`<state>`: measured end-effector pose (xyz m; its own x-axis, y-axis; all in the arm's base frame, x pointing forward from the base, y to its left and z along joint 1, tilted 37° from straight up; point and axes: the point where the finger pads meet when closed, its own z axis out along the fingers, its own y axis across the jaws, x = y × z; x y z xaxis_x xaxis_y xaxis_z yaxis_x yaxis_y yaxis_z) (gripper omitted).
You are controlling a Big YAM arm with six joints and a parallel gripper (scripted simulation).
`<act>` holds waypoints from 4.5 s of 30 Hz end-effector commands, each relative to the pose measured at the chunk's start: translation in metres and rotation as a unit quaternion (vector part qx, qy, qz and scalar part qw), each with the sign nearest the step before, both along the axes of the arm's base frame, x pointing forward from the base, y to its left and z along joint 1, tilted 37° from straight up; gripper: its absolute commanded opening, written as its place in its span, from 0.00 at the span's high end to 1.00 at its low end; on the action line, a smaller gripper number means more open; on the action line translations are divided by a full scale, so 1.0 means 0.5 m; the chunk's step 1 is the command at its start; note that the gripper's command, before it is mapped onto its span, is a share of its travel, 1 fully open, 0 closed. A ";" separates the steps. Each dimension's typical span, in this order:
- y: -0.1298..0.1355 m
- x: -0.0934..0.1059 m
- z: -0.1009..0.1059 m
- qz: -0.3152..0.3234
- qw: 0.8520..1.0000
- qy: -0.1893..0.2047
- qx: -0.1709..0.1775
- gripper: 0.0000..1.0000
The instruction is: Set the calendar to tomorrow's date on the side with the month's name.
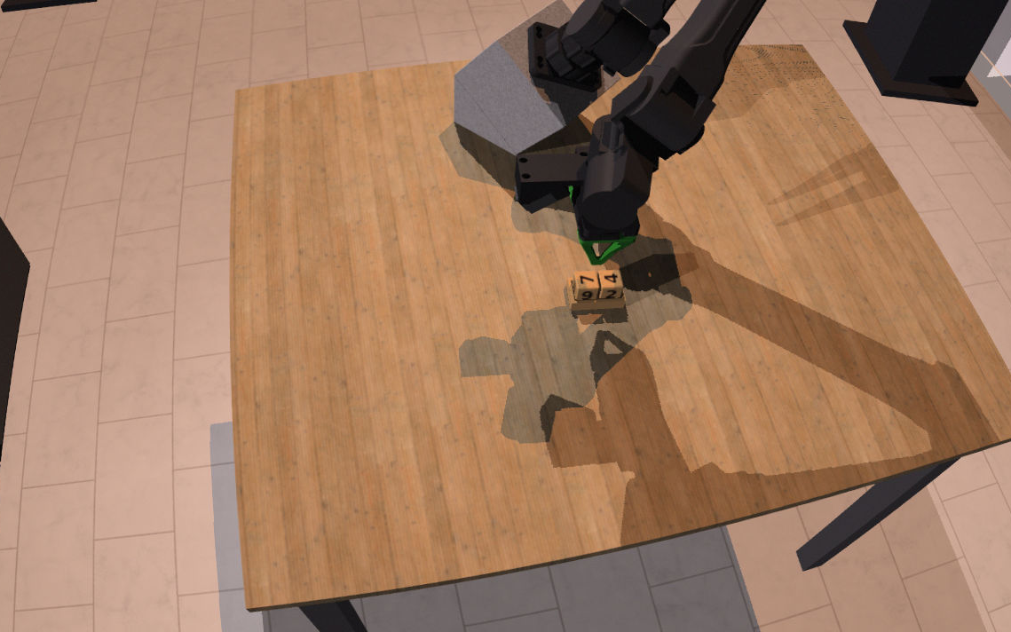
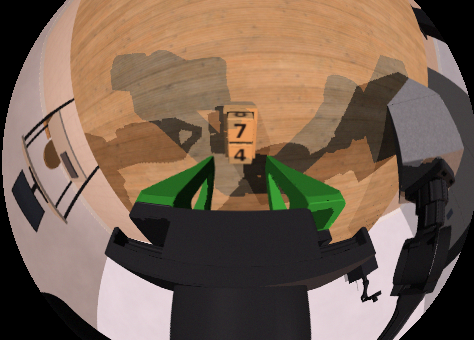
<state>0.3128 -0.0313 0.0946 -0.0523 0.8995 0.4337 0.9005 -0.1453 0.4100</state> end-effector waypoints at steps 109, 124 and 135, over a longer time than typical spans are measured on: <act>0.042 0.052 -0.084 -0.004 1.000 -0.002 -0.001 0.55; 0.037 0.051 -0.082 -0.005 1.000 -0.006 -0.003 0.55; 0.035 0.056 -0.078 -0.005 1.000 -0.009 -0.004 0.55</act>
<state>0.3348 -0.0091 0.0514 -0.0511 0.8989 0.4352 0.9015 -0.1459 0.4074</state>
